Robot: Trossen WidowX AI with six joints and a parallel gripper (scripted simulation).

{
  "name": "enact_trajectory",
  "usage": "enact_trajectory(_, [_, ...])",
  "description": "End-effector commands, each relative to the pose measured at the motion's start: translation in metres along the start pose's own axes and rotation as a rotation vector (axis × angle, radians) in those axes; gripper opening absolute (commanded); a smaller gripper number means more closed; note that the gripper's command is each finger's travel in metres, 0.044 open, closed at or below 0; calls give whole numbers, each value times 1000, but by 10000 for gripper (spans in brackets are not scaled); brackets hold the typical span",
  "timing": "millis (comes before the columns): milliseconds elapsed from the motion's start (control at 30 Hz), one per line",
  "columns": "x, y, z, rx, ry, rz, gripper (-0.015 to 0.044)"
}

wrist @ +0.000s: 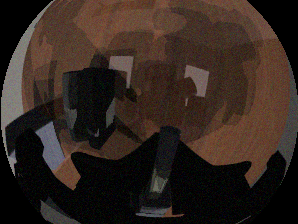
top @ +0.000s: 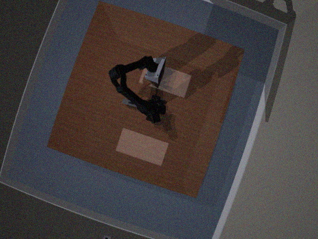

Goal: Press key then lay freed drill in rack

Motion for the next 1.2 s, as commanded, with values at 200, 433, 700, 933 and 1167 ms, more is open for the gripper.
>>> enact_trajectory(200, [0, 5, 1, -1, -1, 1, 0])
enact_trajectory(433, [0, 12, 2, -1, -1, 1, 0])
enact_trajectory(700, [1, 22, 3, -2, -1, 0, 0])
enact_trajectory(933, [1, 34, 5, -2, -1, -1, 0])
enact_trajectory(1167, [1, 41, 6, -2, -1, -1, 0])
Point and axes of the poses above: the point midway between the two fingers, 35 mm back from their tips, its own x axis back along the fingers, its own z axis across the jaws, y = z × x, the point moved 9 cm from there along x, back along the fingers, and after that the axes turned 9 degrees about -x, right-handed, at the moved point
